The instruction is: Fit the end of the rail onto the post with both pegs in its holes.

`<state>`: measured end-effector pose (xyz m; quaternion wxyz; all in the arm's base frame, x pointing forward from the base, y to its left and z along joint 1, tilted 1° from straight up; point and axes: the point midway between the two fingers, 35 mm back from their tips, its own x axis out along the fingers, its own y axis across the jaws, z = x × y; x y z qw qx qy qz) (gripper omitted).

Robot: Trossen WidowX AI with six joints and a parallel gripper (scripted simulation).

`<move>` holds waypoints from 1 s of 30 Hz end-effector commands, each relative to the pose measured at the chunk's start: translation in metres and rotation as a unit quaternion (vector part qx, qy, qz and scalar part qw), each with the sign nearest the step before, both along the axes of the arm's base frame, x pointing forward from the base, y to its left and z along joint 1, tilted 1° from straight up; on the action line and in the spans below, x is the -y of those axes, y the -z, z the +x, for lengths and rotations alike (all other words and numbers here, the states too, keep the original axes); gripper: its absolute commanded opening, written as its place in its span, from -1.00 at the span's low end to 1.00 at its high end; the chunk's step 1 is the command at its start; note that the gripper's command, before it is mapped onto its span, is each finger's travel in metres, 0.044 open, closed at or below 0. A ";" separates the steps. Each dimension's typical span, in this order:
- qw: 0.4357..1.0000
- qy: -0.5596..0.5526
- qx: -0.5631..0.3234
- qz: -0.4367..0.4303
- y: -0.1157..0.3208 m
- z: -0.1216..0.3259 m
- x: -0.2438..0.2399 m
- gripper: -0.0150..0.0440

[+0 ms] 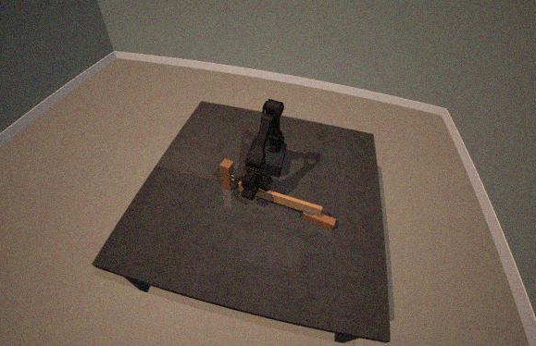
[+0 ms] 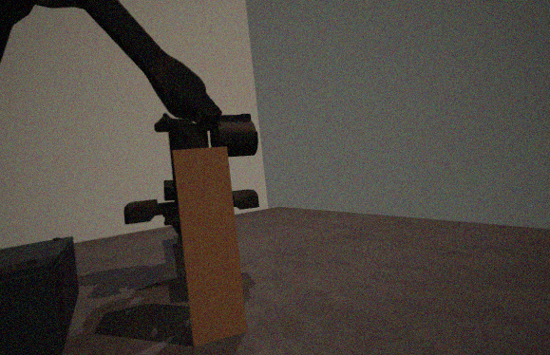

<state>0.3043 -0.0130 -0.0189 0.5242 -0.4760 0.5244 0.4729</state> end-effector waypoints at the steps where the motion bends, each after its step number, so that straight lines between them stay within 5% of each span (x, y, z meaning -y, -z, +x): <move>1: 1.000 0.000 0.006 0.002 -0.006 0.003 -0.001 -0.49; 30: 1.000 0.000 0.006 0.002 -0.020 0.005 0.000 -0.49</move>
